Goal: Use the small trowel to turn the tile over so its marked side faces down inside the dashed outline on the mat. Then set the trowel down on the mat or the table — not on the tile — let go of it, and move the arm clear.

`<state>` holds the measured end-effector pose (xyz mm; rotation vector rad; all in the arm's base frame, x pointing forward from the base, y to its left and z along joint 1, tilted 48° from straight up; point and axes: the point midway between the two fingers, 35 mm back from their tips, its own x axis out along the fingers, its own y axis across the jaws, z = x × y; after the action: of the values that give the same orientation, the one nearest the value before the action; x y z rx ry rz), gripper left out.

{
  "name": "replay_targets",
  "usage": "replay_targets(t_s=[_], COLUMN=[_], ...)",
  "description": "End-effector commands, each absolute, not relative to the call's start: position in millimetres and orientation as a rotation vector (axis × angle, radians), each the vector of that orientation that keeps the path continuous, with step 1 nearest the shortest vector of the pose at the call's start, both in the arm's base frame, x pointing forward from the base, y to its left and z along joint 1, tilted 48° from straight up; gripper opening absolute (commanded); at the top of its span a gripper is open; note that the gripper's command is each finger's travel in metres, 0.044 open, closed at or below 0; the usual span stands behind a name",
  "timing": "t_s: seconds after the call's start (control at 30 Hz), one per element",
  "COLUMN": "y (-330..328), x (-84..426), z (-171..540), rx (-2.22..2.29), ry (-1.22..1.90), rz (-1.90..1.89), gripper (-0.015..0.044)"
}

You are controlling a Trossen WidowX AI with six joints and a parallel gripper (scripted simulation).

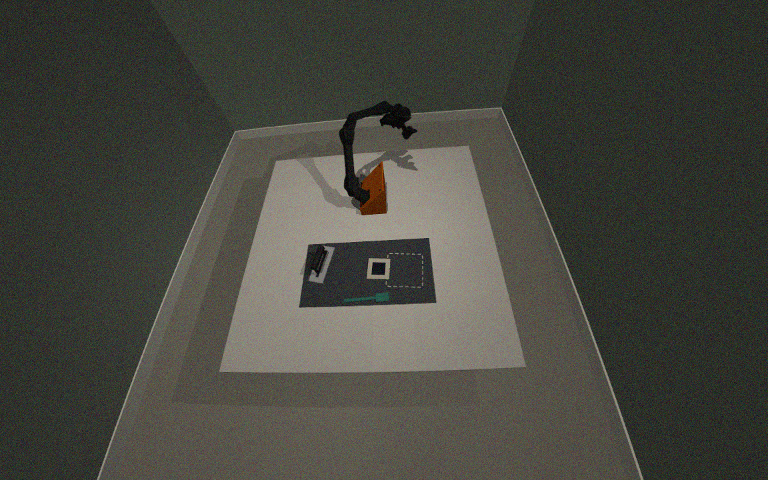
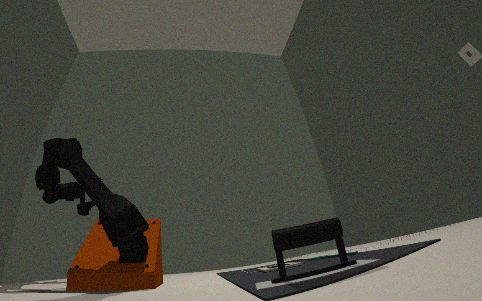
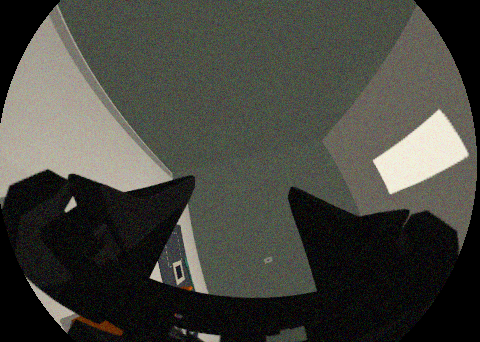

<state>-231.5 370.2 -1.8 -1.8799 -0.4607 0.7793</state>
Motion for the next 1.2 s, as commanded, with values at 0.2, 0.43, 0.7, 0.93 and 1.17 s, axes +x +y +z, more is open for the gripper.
replay_targets(t_s=[0.2, 0.43, 0.7, 0.93, 1.17], y=[370.3, 370.3, 370.3, 370.3, 370.3], x=[-231.5, -231.5, -231.4, -231.4, -231.4], z=[-1.7, -1.7, -1.8, -1.8, -1.8], rx=[-1.880, -1.880, -1.880, -1.880, -1.880], ry=[-0.461, -0.461, -0.460, -0.460, -0.460], rz=[0.779, 0.779, 0.779, 0.779, 0.779], gripper=[0.0216, 0.0100, 0.0074, 0.0000, 0.0000])
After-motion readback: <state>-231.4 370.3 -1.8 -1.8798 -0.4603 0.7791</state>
